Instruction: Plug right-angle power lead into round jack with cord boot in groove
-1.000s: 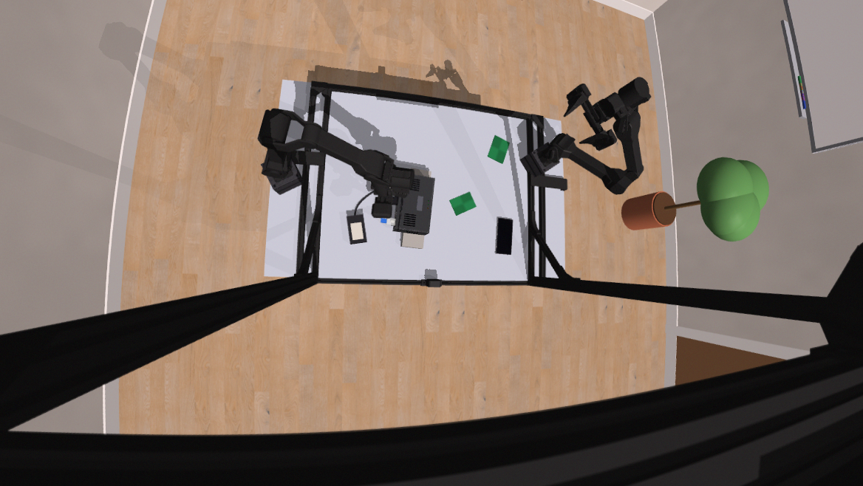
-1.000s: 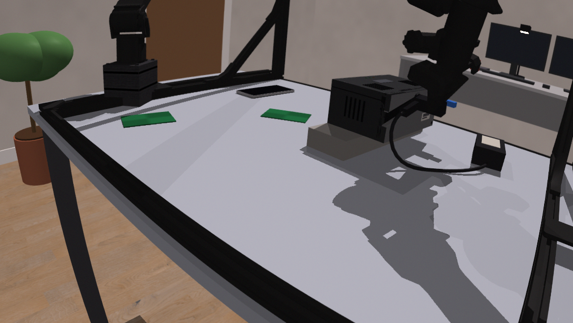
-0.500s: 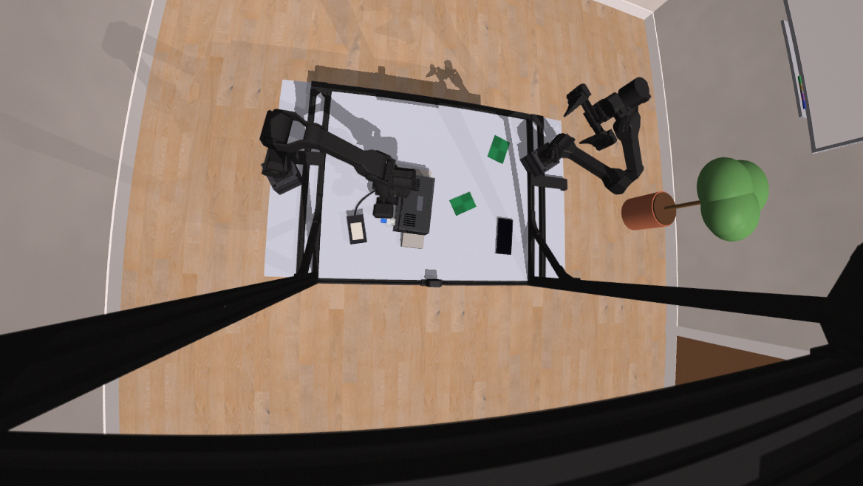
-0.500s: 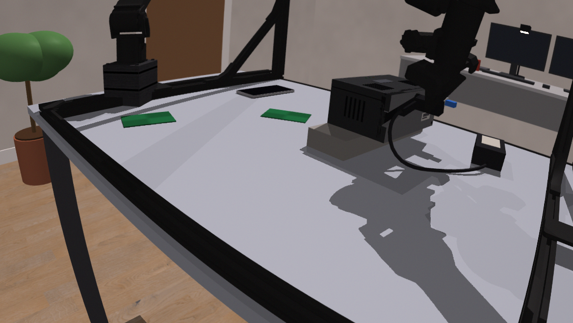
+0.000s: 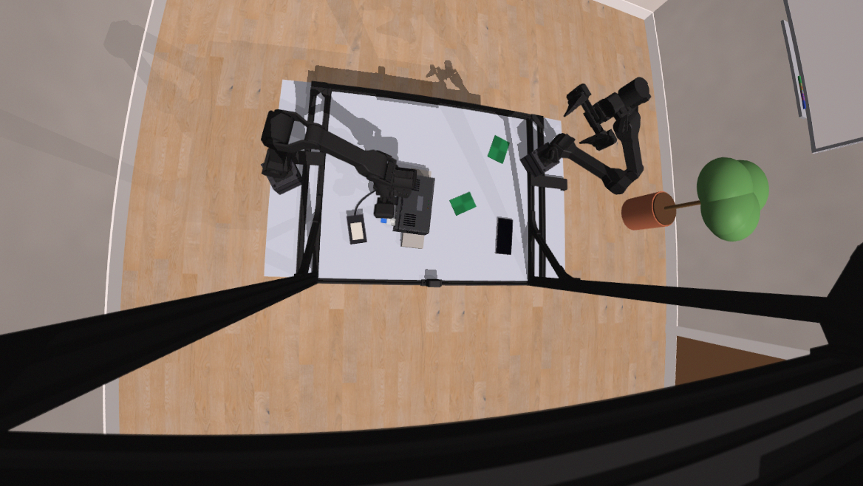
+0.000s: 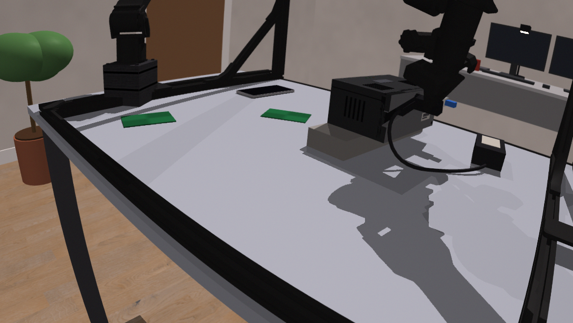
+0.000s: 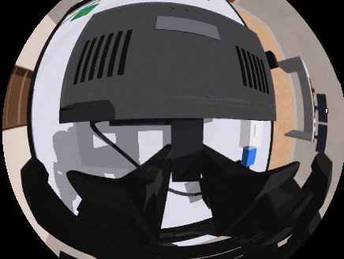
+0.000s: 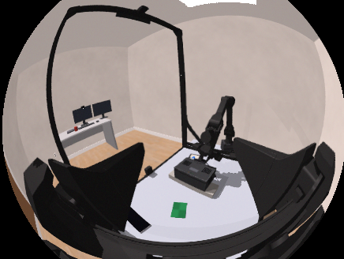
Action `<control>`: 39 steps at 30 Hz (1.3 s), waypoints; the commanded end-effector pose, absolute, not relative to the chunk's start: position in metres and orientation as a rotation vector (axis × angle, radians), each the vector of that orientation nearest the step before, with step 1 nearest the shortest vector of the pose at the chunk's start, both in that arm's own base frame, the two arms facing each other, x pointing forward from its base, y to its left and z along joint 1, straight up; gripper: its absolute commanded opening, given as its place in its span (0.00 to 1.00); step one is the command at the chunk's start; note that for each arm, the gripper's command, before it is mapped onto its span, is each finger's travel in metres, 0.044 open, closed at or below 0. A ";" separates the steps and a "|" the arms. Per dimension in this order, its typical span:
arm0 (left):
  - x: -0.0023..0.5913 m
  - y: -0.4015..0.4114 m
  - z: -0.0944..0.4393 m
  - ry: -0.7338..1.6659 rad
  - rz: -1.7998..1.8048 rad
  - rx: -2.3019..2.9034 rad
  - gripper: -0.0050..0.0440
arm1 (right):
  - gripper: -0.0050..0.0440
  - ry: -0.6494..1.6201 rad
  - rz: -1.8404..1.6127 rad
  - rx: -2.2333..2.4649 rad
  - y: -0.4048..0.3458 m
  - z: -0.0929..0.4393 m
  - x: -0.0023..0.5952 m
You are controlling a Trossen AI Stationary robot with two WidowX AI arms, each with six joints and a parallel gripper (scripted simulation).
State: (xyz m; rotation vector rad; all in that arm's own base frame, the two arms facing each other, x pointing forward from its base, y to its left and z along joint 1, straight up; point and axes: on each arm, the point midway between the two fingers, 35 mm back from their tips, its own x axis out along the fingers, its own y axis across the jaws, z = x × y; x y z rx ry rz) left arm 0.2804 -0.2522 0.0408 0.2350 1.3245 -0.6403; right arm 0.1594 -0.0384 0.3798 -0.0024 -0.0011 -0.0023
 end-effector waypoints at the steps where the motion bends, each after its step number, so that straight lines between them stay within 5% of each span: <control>1: 0.280 -0.252 0.041 1.324 -0.640 0.235 0.44 | 0.92 -0.001 0.000 0.001 -0.038 0.380 0.159; 3: 0.280 -0.252 0.041 1.324 -0.640 0.235 0.44 | 0.92 -0.001 0.000 0.001 -0.038 0.380 0.159; 13: 0.280 -0.252 0.041 1.324 -0.640 0.235 0.92 | 0.92 -0.001 0.000 0.001 -0.038 0.380 0.159; 39: 0.277 -0.239 0.086 0.918 -0.647 0.097 0.92 | 0.92 -0.001 0.000 0.001 -0.038 0.380 0.159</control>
